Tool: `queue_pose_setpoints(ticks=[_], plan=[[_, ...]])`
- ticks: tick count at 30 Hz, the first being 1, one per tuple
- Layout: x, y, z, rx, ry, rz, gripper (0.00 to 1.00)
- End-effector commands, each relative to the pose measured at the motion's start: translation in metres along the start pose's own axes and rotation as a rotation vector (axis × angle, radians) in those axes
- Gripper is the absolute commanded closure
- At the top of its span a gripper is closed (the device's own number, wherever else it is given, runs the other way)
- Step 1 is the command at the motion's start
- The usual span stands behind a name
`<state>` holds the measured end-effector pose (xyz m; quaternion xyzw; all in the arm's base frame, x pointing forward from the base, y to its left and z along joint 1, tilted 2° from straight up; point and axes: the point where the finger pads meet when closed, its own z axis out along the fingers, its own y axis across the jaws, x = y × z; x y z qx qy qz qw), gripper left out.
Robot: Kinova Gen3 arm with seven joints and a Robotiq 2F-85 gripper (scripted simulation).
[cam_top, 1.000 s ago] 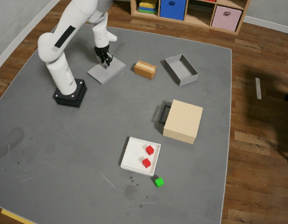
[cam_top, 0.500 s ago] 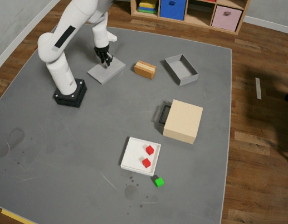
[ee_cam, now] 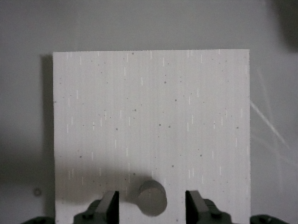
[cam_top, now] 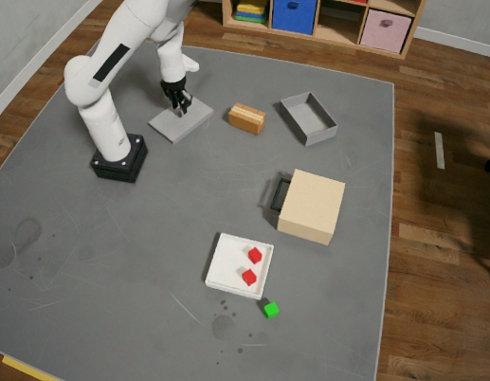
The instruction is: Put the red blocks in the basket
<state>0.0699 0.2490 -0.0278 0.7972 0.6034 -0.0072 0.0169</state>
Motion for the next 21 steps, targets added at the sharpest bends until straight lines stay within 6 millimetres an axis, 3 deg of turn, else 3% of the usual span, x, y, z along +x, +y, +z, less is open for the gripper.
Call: queue_pose_setpoints(ticks=[1, 21], plan=[[0.0, 0.0, 0.002, 0.0, 0.001, 0.0, 0.52], [0.0, 0.0, 0.016, 0.0, 0.001, 0.0, 0.52]])
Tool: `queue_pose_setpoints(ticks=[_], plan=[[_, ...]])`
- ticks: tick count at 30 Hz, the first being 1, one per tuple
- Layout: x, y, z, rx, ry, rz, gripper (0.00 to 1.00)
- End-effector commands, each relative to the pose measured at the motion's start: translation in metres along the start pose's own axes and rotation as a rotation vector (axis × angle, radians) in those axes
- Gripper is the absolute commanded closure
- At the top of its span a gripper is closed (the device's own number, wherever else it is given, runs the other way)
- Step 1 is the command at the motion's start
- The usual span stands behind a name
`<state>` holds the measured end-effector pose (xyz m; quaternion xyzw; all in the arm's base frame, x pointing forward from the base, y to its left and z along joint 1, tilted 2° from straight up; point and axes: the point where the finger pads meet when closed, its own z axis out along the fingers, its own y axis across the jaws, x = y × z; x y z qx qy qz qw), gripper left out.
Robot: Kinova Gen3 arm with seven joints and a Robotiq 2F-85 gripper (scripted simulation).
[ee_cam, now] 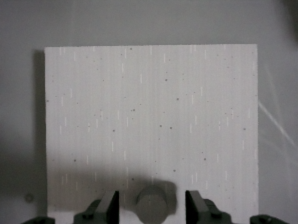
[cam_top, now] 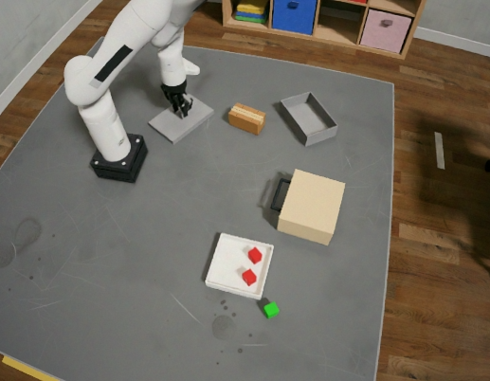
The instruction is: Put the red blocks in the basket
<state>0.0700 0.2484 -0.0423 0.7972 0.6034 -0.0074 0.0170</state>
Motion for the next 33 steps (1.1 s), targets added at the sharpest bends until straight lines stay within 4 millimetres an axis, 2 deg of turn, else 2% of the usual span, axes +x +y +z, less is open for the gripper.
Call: queue_pose_setpoints(ticks=[1, 33], plan=[[0.0004, 0.0, 0.0022, 0.0, 0.002, 0.0, 0.52], [0.0004, 0.0, 0.0068, 0.0, 0.002, 0.0, 0.52]])
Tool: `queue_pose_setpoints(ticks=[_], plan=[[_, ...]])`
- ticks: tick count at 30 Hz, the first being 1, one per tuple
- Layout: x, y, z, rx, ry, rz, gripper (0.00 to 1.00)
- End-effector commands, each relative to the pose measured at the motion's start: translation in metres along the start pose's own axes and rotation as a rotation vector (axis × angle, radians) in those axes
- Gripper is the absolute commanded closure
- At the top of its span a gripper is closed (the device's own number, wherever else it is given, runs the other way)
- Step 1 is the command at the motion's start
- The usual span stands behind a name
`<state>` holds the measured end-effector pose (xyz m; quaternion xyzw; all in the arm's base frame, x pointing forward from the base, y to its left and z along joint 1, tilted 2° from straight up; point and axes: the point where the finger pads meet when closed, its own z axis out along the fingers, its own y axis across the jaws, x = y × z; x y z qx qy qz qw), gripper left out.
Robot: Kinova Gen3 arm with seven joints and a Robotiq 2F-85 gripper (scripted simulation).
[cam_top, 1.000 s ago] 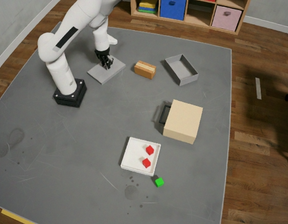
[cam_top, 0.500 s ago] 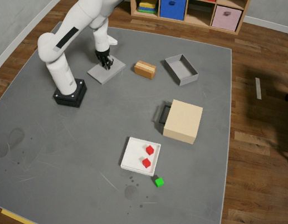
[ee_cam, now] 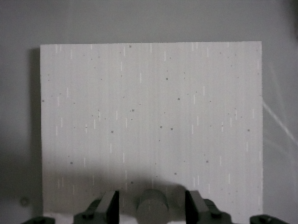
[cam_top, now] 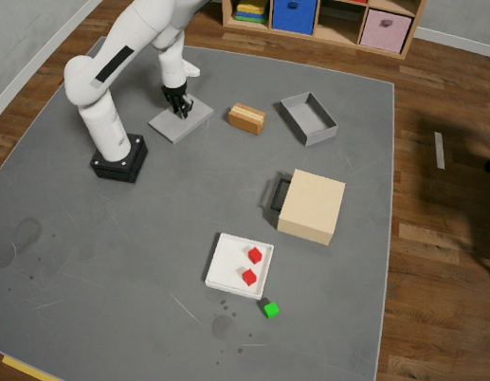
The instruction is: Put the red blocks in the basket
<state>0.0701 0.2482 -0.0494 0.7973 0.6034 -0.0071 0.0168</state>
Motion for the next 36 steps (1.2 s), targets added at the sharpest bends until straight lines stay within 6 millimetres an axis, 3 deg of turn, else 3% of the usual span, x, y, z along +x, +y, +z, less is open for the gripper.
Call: queue_pose_setpoints(ticks=[1, 24, 25, 36], plan=[[0.0003, 0.0, -0.0003, 0.0, 0.001, 0.0, 0.52], [0.0003, 0.0, -0.0003, 0.0, 0.001, 0.0, 0.52], [0.0003, 0.0, -0.0003, 0.0, 0.001, 0.0, 0.9], [0.0003, 0.0, -0.0003, 0.0, 0.001, 0.0, 0.9]])
